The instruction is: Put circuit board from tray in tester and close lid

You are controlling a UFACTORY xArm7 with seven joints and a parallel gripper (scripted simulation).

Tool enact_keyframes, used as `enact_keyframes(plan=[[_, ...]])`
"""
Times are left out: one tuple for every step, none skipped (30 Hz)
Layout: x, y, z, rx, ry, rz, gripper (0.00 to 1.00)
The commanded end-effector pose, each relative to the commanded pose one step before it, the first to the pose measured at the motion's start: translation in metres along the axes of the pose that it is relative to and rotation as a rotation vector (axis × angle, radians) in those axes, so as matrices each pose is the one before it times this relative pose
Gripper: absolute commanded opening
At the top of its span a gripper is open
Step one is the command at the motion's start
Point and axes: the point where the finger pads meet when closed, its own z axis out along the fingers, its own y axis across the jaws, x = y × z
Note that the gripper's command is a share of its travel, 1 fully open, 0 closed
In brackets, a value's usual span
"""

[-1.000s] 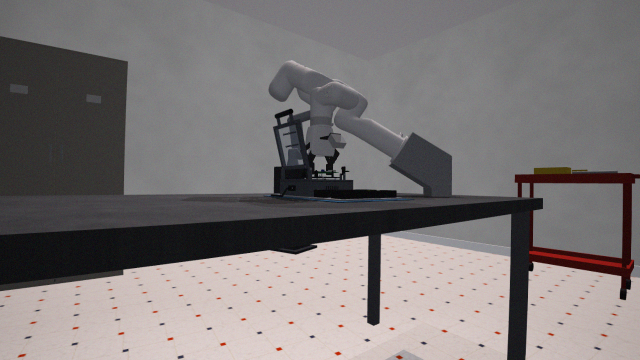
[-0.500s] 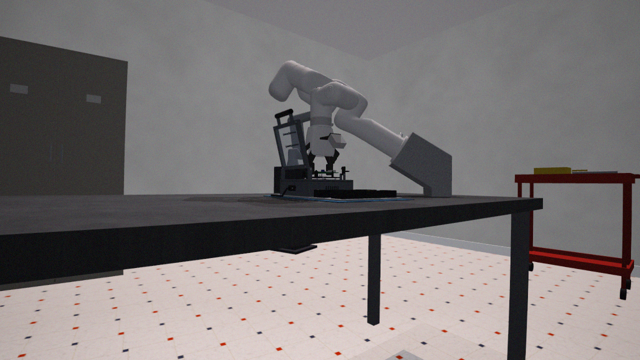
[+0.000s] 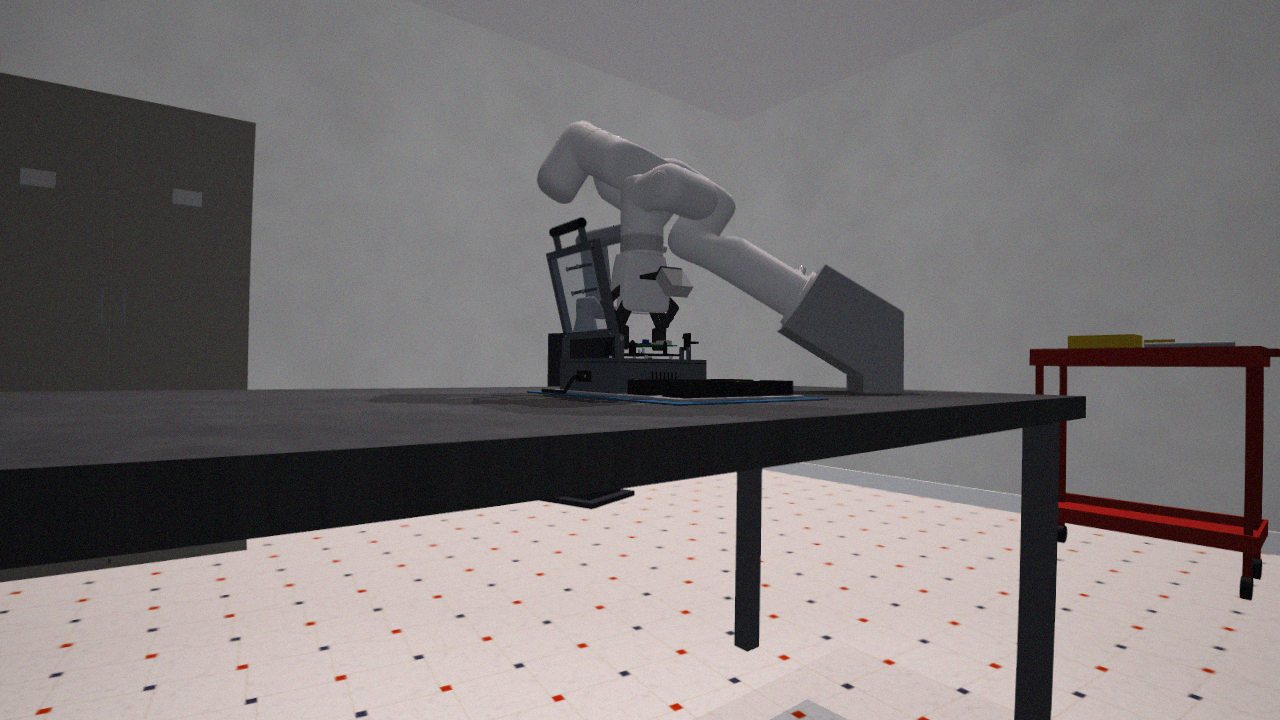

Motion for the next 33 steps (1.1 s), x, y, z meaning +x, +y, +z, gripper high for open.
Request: enact_keyframes(plan=[[0.00086, 0.00058, -0.00058, -0.00214, 0.00207, -0.00047, 0.79], [0.00000, 0.00000, 0.00016, 0.00000, 0.00000, 0.00000, 0.79], [0.00000, 0.00000, 0.00018, 0.00000, 0.00000, 0.00000, 0.79], [0.00000, 0.00000, 0.00019, 0.00000, 0.00000, 0.00000, 0.79], [0.00000, 0.00000, 0.00021, 0.00000, 0.00000, 0.00000, 0.79], [0.00000, 0.00000, 0.00021, 0.00000, 0.00000, 0.00000, 0.79], [0.00000, 0.00000, 0.00022, 0.00000, 0.00000, 0.00000, 0.79], [0.00000, 0.00000, 0.00022, 0.00000, 0.00000, 0.00000, 0.79], [0.00000, 0.00000, 0.00021, 0.00000, 0.00000, 0.00000, 0.79], [0.00000, 0.00000, 0.00021, 0.00000, 0.00000, 0.00000, 0.79], [0.00000, 0.00000, 0.00019, 0.00000, 0.00000, 0.00000, 0.79], [0.00000, 0.00000, 0.00018, 0.00000, 0.00000, 0.00000, 0.79], [0.00000, 0.00000, 0.00016, 0.00000, 0.00000, 0.00000, 0.79], [0.00000, 0.00000, 0.00014, 0.00000, 0.00000, 0.00000, 0.79], [0.00000, 0.00000, 0.00000, 0.00000, 0.00000, 0.00000, 0.79], [0.00000, 0.00000, 0.00000, 0.00000, 0.00000, 0.00000, 0.79], [0.00000, 0.00000, 0.00012, 0.00000, 0.00000, 0.00000, 0.79], [0.00000, 0.00000, 0.00010, 0.00000, 0.00000, 0.00000, 0.79], [0.00000, 0.00000, 0.00008, 0.00000, 0.00000, 0.00000, 0.79], [0.00000, 0.00000, 0.00006, 0.00000, 0.00000, 0.00000, 0.79], [0.00000, 0.00000, 0.00004, 0.00000, 0.00000, 0.00000, 0.79], [0.00000, 0.00000, 0.00002, 0.00000, 0.00000, 0.00000, 0.79], [0.00000, 0.00000, 0.00001, 0.00000, 0.00000, 0.00000, 0.79], [0.00000, 0.00000, 0.00000, 0.00000, 0.00000, 0.00000, 0.79], [0.00000, 0.00000, 0.00000, 0.00000, 0.00000, 0.00000, 0.79], [0.00000, 0.00000, 0.00000, 0.00000, 0.00000, 0.00000, 0.79], [0.00000, 0.00000, 0.00000, 0.00000, 0.00000, 0.00000, 0.79], [0.00000, 0.00000, 0.00000, 0.00000, 0.00000, 0.00000, 0.79], [0.00000, 0.00000, 0.00000, 0.00000, 0.00000, 0.00000, 0.79], [0.00000, 0.00000, 0.00000, 0.00000, 0.00000, 0.00000, 0.79], [0.00000, 0.00000, 0.00000, 0.00000, 0.00000, 0.00000, 0.79], [0.00000, 0.00000, 0.00000, 0.00000, 0.00000, 0.00000, 0.79], [0.00000, 0.00000, 0.00000, 0.00000, 0.00000, 0.00000, 0.79]])
